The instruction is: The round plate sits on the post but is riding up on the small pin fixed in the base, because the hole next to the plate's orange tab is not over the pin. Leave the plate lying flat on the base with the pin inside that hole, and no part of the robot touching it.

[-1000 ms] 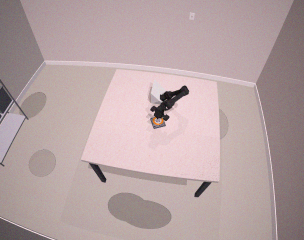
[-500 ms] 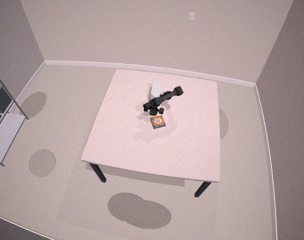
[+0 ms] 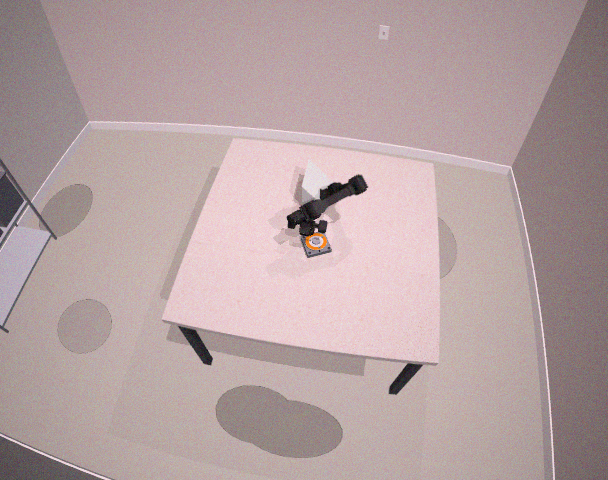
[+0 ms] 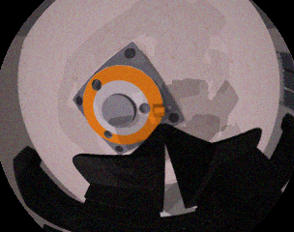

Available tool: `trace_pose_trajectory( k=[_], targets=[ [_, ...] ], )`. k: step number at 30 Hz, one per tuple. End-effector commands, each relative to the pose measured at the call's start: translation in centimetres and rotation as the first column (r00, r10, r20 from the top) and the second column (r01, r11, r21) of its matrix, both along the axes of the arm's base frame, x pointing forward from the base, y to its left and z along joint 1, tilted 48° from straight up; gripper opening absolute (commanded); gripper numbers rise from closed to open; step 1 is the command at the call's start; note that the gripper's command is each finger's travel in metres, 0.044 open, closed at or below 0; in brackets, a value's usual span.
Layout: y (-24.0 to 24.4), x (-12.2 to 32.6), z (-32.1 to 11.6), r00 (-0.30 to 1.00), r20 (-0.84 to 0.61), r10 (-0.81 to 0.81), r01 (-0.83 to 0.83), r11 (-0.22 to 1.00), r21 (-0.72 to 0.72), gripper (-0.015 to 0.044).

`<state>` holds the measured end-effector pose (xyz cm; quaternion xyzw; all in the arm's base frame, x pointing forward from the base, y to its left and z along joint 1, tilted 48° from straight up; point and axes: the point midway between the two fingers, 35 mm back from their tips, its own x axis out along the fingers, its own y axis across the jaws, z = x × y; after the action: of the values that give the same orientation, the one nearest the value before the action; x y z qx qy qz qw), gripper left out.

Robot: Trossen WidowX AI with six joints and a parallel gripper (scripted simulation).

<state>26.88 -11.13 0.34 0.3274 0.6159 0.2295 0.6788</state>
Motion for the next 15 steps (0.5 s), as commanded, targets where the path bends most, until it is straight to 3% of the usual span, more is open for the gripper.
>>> trace_pose_trajectory(
  k=[1, 15],
  targets=[
    [0.9, 0.0, -0.7, 1.0, -0.005, -0.003, 0.003, 1.0, 0.007, 0.0],
    [0.5, 1.2, -0.9, 1.0, -0.004, -0.003, 0.003, 1.0, 0.007, 0.0]
  ],
)
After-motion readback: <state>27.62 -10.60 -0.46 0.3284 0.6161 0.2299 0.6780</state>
